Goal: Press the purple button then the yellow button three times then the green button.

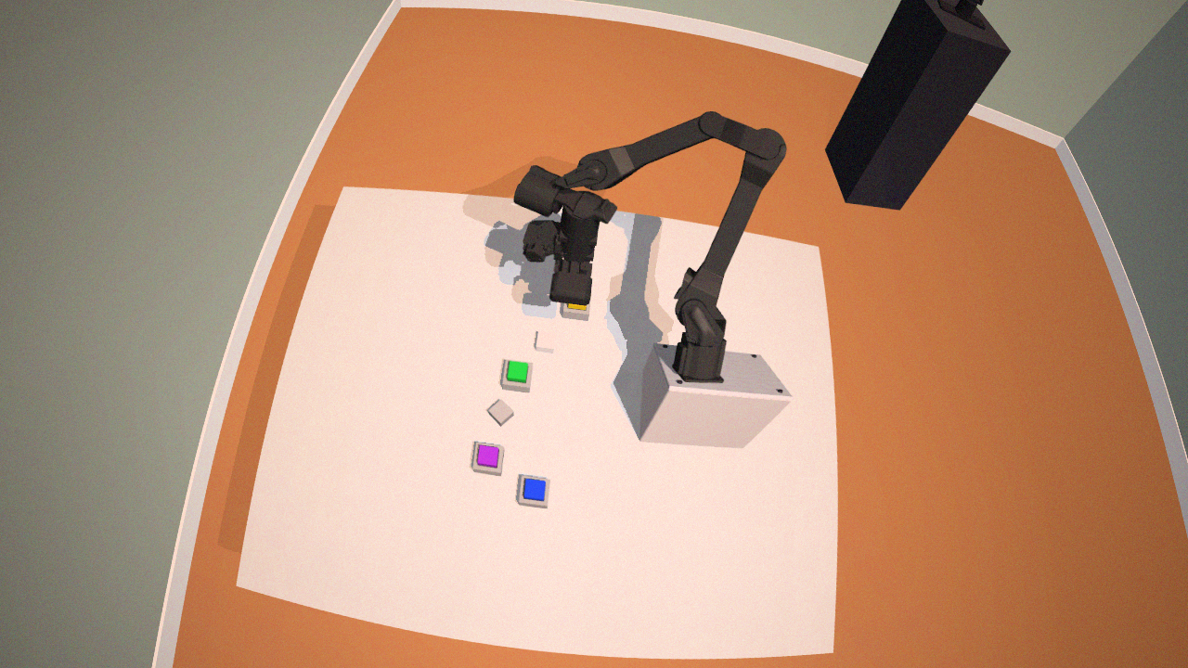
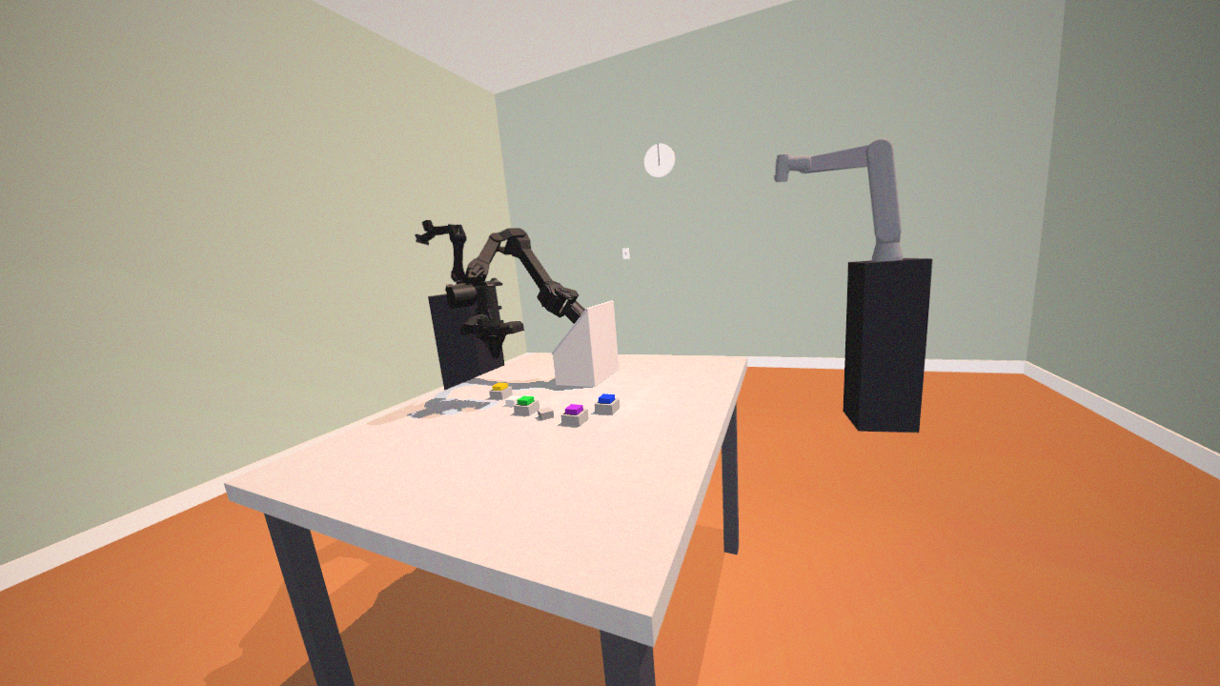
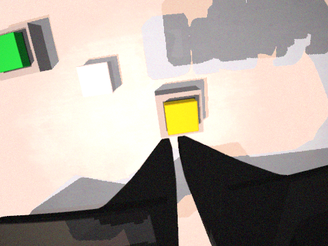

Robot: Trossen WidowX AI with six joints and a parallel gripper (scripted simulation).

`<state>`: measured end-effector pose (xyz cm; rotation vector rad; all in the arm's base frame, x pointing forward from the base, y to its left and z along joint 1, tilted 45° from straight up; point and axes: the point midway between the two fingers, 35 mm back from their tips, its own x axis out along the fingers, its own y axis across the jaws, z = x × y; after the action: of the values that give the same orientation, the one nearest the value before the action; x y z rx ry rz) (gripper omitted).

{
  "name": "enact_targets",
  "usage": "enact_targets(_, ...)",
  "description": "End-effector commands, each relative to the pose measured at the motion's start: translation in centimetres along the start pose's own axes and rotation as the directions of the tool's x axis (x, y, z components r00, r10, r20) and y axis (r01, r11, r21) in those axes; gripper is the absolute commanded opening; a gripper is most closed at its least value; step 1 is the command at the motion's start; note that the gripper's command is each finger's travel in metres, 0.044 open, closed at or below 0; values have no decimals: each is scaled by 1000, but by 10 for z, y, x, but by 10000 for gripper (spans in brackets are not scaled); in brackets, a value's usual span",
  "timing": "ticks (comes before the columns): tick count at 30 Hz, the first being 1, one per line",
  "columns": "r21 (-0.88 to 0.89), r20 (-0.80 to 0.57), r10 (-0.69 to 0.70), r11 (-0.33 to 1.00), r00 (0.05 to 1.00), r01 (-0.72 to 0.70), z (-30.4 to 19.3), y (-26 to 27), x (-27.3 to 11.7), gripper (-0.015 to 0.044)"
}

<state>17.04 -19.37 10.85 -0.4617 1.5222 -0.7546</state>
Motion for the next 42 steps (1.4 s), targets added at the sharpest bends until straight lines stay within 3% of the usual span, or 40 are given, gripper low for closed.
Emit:
enact_targets(1,-25,-5,17,1000,1000,-17,25,31,0,20)
enact_targets(13,2,-5,-9,1000,1000,9,71,141,1,20)
enact_targets(18,3,-5,-10,1000,1000,10,72,142,4,20)
enact_targets(23,3,-5,-12,1000,1000,12,71,141,61,20)
enact_targets(42,2,-6,-13,1000,1000,13,71,141,86,20)
